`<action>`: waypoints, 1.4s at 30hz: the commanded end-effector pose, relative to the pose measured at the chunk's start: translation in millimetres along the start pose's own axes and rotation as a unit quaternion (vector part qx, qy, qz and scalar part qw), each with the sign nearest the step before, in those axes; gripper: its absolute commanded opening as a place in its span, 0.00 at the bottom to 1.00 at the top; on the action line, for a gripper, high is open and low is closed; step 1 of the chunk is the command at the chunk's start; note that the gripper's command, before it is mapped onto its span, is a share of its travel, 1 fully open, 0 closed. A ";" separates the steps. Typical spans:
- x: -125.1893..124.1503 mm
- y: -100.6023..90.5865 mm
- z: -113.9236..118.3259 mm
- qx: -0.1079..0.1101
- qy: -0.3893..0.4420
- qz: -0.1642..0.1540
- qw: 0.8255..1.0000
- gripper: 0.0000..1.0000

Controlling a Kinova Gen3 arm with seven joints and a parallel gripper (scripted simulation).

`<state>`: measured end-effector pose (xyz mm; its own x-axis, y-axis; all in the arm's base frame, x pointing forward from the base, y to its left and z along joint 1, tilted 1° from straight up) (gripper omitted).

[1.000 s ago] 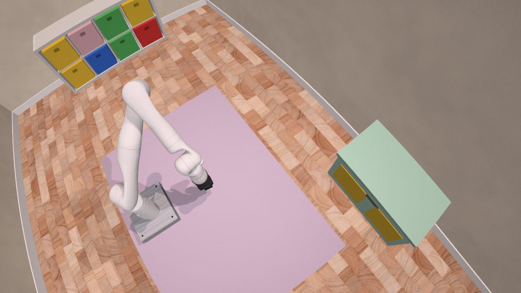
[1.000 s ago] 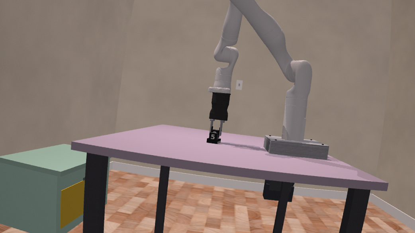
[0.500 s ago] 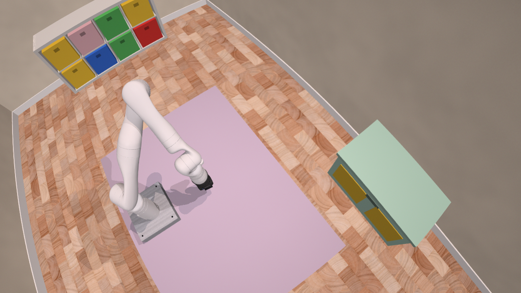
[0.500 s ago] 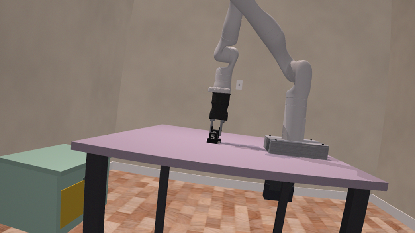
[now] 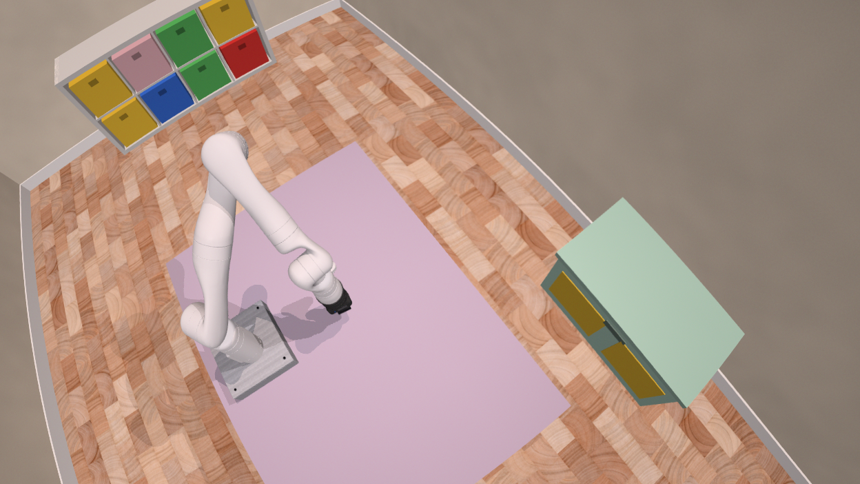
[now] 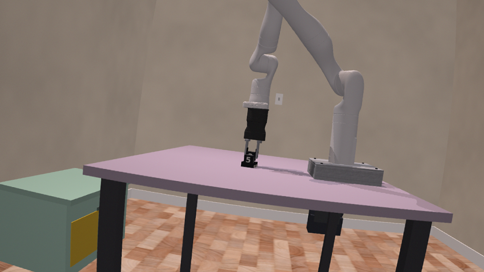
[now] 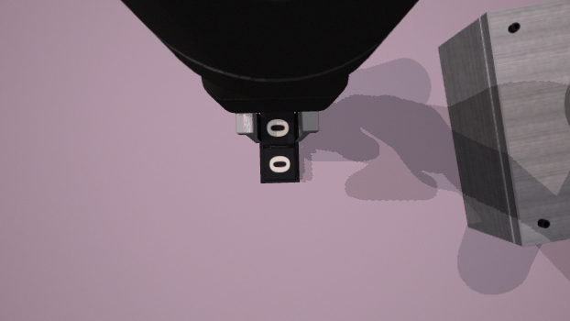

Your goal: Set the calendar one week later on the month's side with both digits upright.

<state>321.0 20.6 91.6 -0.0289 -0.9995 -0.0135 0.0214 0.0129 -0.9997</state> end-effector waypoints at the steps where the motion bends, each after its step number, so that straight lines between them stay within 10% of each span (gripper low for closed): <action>1: 0.0 -0.4 0.3 0.001 0.000 0.000 1.000 0.60; 42: 0.0 6.1 0.3 0.001 0.000 0.000 1.000 0.60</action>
Point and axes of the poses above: the point where the finger pads meet when closed, its own y axis out along the fingers, its own z axis across the jaws, x = y × z, the point moved 9 cm from there along -y, back along the fingers, and after that the axes turned 3 degrees about y, right-handed, at the moved point
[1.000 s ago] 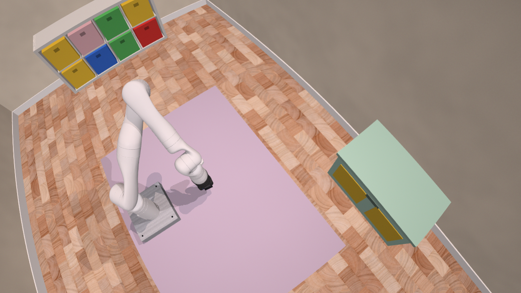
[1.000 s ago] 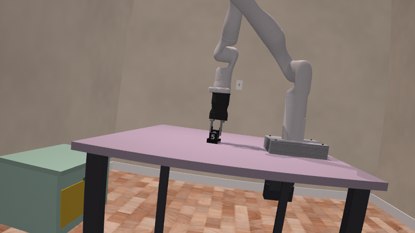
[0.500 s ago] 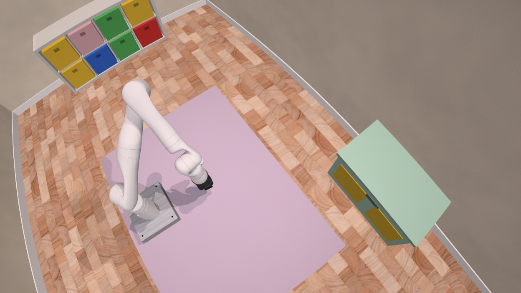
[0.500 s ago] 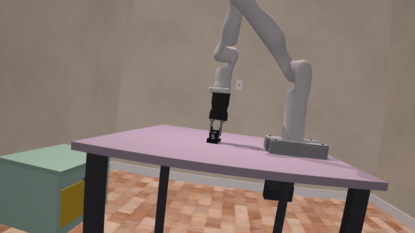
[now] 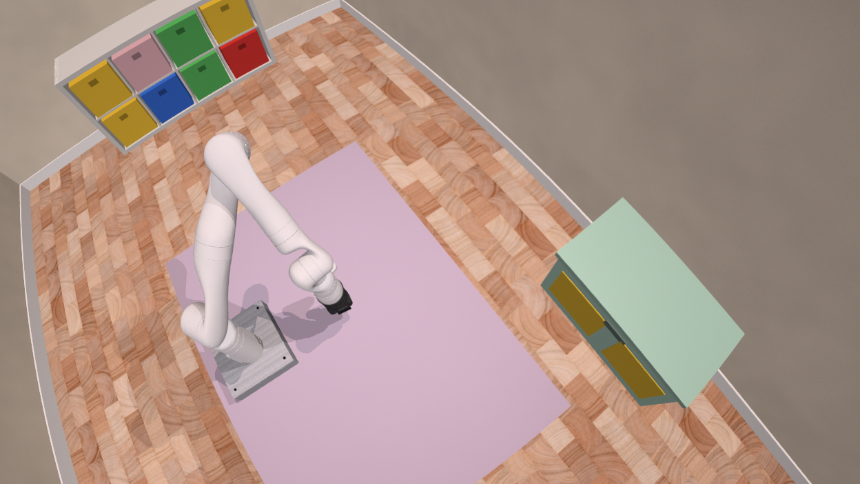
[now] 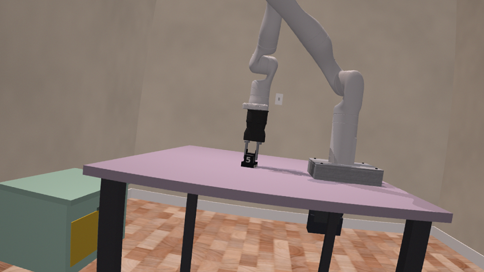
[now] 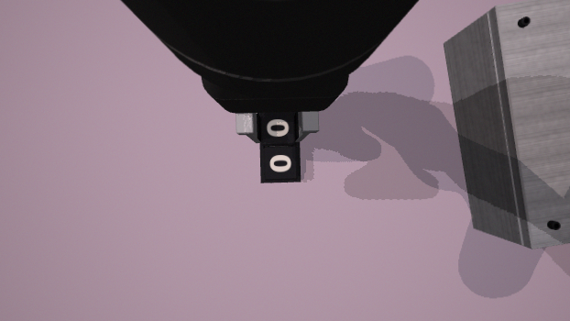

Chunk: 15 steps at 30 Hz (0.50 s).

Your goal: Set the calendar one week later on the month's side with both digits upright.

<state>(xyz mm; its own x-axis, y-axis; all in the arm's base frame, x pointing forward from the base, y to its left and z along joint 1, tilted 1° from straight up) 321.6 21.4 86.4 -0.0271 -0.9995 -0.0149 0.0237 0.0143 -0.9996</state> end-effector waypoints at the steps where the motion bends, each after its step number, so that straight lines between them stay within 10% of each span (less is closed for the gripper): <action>1: 0.8 1.3 -0.2 -0.001 0.001 -0.001 1.000 0.60; 15: 0.8 4.3 -0.2 -0.001 0.001 -0.001 1.000 0.60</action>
Point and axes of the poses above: the point where the finger pads meet when closed, its own y axis out along the fingers, its own z axis across the jaws, x = y × z, the point moved 9 cm from there along -y, back along the fingers, and after that the axes turned 3 degrees about y, right-handed, at the moved point
